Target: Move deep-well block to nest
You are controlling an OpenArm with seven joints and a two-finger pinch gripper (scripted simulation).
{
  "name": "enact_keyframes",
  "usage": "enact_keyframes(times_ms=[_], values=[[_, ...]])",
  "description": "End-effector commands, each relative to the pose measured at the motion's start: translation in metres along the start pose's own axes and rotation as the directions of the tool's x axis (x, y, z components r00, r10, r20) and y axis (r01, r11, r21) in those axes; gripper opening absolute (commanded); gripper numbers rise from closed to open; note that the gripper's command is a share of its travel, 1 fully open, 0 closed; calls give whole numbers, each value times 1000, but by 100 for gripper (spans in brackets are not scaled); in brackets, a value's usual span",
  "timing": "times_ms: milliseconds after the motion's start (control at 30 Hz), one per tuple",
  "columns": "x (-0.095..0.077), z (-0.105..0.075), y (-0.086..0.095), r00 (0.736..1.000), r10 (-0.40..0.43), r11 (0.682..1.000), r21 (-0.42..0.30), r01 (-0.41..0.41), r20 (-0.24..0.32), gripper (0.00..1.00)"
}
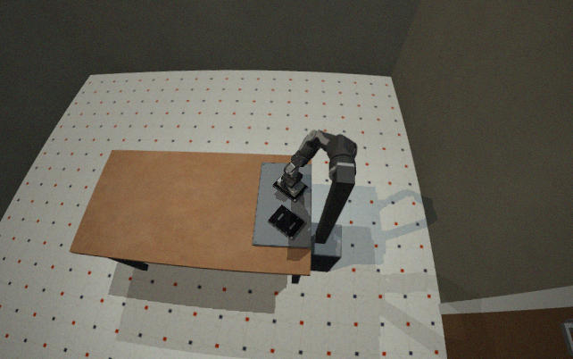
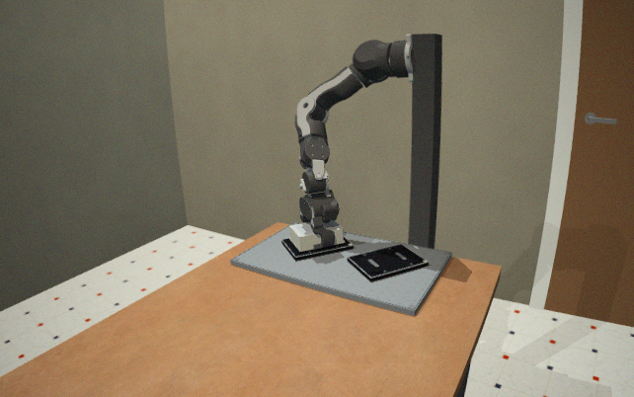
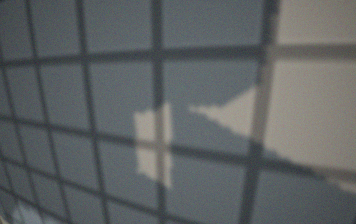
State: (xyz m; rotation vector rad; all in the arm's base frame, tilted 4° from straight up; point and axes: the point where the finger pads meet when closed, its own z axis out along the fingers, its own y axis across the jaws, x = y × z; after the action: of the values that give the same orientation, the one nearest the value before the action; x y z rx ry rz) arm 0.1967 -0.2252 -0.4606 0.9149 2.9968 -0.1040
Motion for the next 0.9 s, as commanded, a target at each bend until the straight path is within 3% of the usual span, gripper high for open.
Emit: enact_keyframes(times_ms=[0, 500, 867], values=[[-1, 0, 2, 1000, -1, 1000, -9, 1, 2, 0], [-1, 1, 3, 1000, 0, 1000, -11, 0, 3, 0], [-1, 1, 1, 1000, 3, 1000, -5, -3, 3, 37]])
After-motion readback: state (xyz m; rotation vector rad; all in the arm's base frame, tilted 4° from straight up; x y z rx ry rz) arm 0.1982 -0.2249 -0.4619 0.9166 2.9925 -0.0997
